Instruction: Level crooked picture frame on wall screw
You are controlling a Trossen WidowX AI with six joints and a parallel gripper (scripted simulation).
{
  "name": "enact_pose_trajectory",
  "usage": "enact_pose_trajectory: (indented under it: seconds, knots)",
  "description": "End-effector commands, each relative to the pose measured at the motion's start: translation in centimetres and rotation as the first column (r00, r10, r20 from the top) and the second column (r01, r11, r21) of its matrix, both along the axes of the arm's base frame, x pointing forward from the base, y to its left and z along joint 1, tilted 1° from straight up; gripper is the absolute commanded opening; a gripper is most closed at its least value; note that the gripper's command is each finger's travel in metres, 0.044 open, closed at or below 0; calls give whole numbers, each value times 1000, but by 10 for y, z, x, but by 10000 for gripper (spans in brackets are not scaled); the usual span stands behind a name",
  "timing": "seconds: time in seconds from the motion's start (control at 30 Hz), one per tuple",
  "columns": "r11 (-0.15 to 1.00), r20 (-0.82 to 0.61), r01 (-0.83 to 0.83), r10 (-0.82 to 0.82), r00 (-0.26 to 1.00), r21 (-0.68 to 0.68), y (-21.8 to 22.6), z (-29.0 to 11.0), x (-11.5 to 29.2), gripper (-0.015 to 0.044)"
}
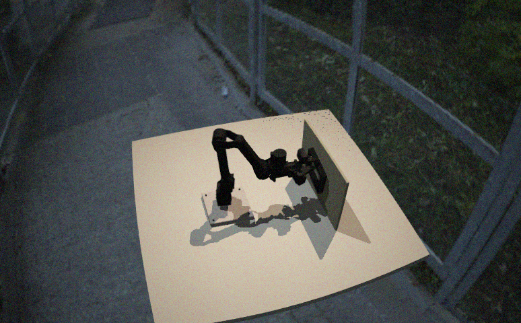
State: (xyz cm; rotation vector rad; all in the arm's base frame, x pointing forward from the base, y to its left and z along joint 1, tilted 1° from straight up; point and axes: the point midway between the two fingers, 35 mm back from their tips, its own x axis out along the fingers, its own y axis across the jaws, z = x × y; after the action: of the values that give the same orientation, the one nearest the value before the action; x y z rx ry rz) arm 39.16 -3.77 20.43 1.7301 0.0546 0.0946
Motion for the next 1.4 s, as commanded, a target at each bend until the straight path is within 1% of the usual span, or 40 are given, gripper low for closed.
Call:
enact_pose_trajectory:
  seconds: [0.0,1.07,1.27,1.37]
  knots:
    - [1000,-3,6,-6,1000,0,-1,-1,1,260]
    - [1000,-3,6,-6,1000,0,-2,-2,1,260]
    - [1000,-3,6,-6,1000,0,-2,-2,1,103]
    - [1000,-3,6,-6,1000,0,-2,-2,1,82]
